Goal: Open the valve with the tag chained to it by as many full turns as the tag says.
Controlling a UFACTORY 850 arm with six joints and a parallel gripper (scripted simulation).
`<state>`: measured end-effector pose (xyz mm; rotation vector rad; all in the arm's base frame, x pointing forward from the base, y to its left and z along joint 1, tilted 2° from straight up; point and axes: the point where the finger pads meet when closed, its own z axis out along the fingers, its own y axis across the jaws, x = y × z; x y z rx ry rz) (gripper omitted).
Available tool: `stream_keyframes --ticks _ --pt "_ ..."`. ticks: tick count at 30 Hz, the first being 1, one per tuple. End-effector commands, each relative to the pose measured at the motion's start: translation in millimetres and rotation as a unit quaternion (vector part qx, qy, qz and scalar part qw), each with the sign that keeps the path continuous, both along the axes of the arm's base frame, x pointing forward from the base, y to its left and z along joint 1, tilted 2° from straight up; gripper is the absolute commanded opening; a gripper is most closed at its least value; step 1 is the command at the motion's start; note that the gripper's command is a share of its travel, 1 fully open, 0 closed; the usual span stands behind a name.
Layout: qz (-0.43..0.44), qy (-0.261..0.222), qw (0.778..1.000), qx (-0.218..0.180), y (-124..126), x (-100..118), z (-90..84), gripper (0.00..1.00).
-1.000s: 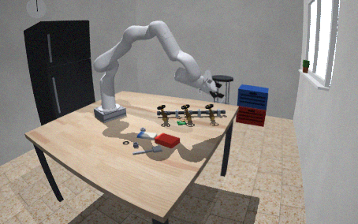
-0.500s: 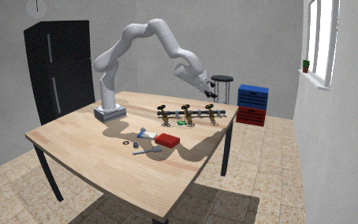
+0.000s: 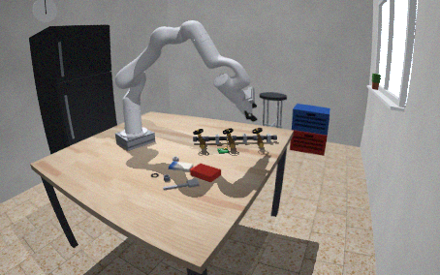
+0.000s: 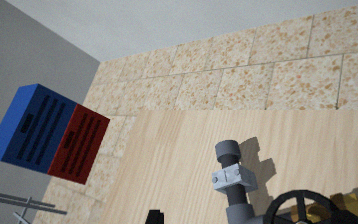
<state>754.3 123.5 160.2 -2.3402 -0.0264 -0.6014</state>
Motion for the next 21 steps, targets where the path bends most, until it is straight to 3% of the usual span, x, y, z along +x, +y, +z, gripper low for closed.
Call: stream_keyframes --ticks 1,21 --pt "0.014 0.045 0.999 -0.013 3.4 -19.9 -3.6 1.0" --pt "0.022 0.164 0.982 -0.089 -6.4 -82.3 -19.4 1.0"
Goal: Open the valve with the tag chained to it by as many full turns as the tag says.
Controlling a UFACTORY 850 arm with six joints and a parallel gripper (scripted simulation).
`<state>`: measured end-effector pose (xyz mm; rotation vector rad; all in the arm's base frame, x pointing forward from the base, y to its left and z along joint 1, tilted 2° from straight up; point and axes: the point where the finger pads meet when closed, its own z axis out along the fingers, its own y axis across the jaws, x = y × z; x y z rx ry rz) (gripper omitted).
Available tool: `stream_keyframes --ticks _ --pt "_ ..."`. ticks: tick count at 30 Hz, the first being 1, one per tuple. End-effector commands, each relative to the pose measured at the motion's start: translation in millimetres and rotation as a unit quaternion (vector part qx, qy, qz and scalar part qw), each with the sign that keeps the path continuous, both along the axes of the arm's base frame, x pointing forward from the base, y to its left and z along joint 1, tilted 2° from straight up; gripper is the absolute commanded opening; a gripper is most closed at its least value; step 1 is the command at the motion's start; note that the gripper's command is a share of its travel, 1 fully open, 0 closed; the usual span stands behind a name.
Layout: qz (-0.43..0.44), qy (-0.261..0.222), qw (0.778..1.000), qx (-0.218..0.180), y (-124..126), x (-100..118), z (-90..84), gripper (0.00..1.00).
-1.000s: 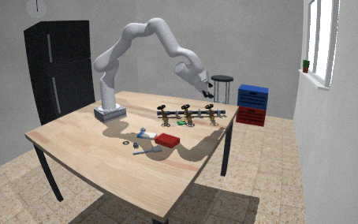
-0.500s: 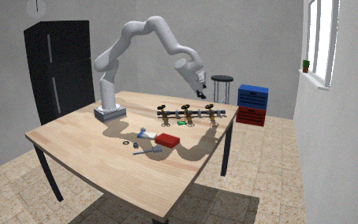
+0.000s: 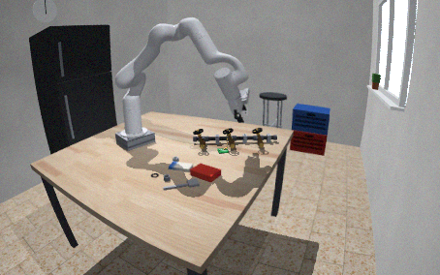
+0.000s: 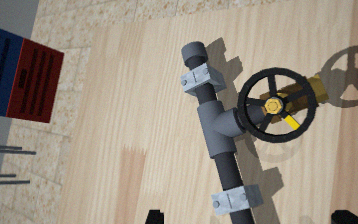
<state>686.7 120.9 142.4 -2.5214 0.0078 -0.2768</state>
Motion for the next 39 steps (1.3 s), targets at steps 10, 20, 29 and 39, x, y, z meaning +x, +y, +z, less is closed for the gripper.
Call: stream_keyframes --ticks 10,20,29,39 --pt "-0.003 0.08 0.993 -0.082 -18.9 -42.4 -6.4 1.0" --pt "-0.015 0.11 0.984 -0.142 -37.7 -63.1 -7.8 1.0" --pt "-0.029 0.122 0.974 -0.188 -53.5 -74.6 -6.4 1.0" --pt "-0.056 0.121 0.956 -0.26 -80.1 -85.5 0.5 1.0"
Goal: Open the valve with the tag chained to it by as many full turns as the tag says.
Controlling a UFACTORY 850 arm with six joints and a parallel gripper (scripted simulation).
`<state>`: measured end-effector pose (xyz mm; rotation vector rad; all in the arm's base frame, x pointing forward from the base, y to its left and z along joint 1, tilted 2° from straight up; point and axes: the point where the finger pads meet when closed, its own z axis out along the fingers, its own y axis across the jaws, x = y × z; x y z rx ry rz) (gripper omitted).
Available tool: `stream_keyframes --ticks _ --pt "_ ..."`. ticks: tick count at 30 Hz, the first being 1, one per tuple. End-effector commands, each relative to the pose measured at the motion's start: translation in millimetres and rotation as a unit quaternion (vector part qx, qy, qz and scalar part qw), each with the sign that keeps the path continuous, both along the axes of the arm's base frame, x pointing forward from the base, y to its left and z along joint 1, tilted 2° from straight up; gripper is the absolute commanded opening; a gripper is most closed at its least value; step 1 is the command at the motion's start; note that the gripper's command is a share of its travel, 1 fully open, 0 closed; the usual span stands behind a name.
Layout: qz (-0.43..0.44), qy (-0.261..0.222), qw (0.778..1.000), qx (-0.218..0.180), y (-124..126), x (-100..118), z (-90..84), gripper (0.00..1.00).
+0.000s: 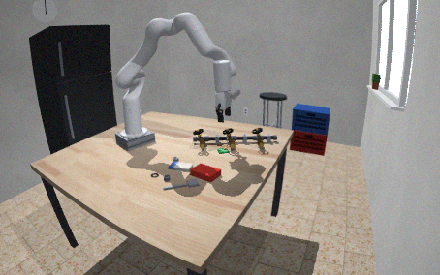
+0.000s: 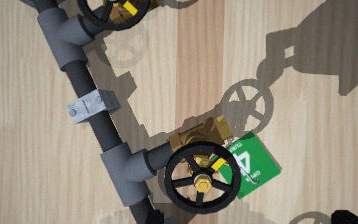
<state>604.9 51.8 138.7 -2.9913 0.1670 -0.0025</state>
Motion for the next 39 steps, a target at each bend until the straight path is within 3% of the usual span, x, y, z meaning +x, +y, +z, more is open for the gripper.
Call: stream_keyframes --ticks 1,39 --pt "-0.011 0.001 0.999 -0.046 -12.7 -4.1 4.9 1.0" --pt "-0.014 -0.002 0.998 -0.058 -16.7 -4.8 6.6 1.0"
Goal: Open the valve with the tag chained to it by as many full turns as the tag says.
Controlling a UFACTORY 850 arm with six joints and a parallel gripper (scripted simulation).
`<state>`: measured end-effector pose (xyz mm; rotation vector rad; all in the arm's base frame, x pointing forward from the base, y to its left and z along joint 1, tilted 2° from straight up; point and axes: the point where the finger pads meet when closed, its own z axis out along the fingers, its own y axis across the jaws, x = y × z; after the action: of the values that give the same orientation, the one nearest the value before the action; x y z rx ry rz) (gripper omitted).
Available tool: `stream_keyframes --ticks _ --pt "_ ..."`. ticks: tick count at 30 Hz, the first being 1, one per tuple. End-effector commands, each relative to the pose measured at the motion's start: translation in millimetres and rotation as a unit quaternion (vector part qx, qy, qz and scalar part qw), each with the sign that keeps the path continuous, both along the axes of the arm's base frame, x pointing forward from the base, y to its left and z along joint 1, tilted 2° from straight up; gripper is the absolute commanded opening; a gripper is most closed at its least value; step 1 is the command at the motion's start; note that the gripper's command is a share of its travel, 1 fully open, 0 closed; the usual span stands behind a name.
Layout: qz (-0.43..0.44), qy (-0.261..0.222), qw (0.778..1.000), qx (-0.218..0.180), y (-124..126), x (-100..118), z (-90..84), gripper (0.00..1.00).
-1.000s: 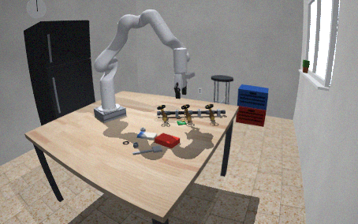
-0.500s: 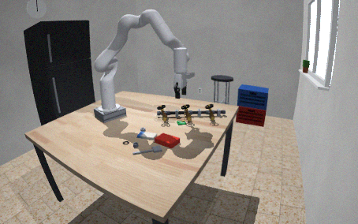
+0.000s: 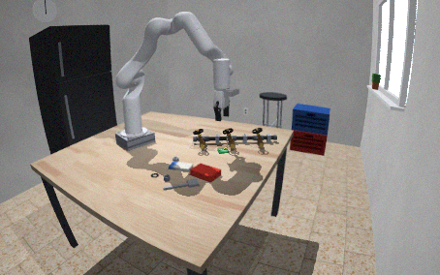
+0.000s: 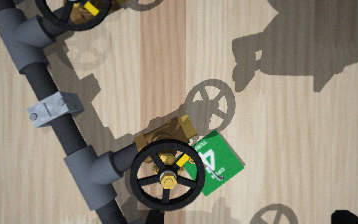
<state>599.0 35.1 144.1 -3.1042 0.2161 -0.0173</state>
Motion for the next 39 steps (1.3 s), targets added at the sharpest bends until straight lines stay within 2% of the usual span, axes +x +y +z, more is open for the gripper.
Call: stream_keyframes --ticks 1,28,30,33,36,37,39 --pt "0.0 -0.001 1.0 0.0 0.0 1.0 1.2 1.0" --pt "-0.005 -0.002 1.0 0.001 0.3 1.1 0.9 1.0" --pt "-0.036 -0.004 0.999 0.007 1.6 1.3 -0.5 1.0" --pt "-0.147 -0.011 0.989 0.029 7.0 1.9 -5.7 1.0" --pt "-0.167 -0.012 0.985 0.032 9.7 2.0 -8.2 1.0" --pt "-0.226 -0.015 0.973 0.044 12.7 2.2 -11.1 1.0" --pt "-0.263 -0.017 0.963 0.053 19.3 2.6 -17.2 1.0"
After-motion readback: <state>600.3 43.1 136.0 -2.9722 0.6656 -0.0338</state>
